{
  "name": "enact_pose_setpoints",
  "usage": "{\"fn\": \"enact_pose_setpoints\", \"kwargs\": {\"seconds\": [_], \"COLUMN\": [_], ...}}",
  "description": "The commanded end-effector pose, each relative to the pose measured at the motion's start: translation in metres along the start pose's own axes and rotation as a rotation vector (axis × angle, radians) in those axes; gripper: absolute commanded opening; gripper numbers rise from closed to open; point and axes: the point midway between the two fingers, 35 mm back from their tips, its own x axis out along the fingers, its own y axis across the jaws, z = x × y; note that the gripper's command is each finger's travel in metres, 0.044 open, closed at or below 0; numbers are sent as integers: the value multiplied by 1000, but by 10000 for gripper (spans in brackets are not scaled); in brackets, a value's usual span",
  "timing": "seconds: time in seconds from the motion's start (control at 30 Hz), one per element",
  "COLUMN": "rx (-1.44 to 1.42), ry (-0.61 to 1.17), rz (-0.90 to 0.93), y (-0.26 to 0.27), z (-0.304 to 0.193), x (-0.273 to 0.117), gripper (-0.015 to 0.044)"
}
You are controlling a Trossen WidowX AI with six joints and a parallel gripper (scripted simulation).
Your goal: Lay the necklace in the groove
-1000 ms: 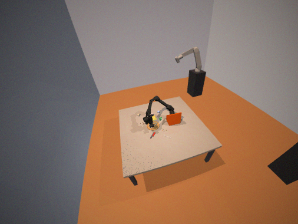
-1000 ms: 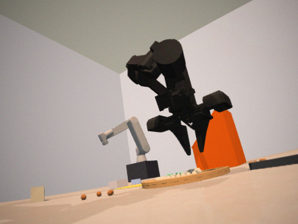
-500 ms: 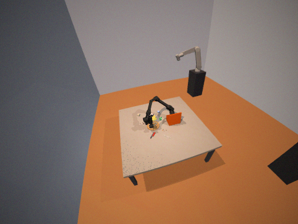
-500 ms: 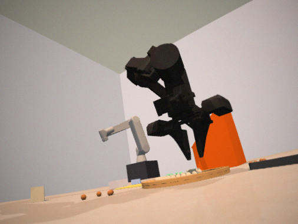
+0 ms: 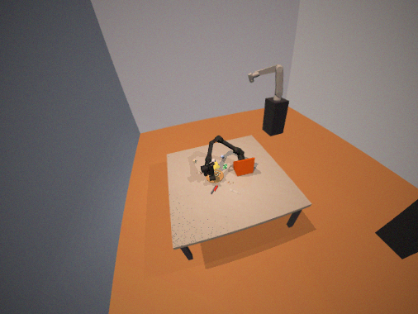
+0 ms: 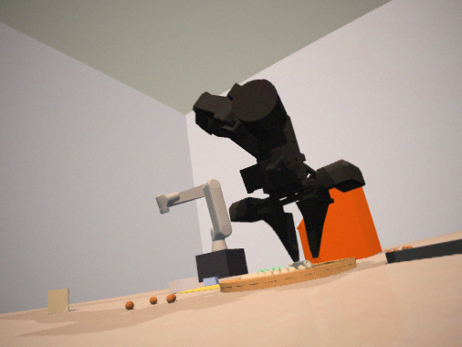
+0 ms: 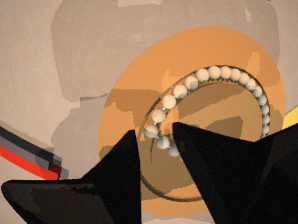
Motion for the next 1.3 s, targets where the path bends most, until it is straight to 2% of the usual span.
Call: {"fn": "enact_pose_setpoints", "kwargs": {"seconds": [0.0, 0.17, 0.33, 1.27], "rx": [-11, -11, -4, -4], "ry": [5, 5, 5, 5], "rz": [-7, -7, -2, -2], "y": [0, 0, 0, 0], "z": [-3, -3, -2, -2], "x": [9, 9, 6, 6], "gripper": [120, 120, 0, 0]}}
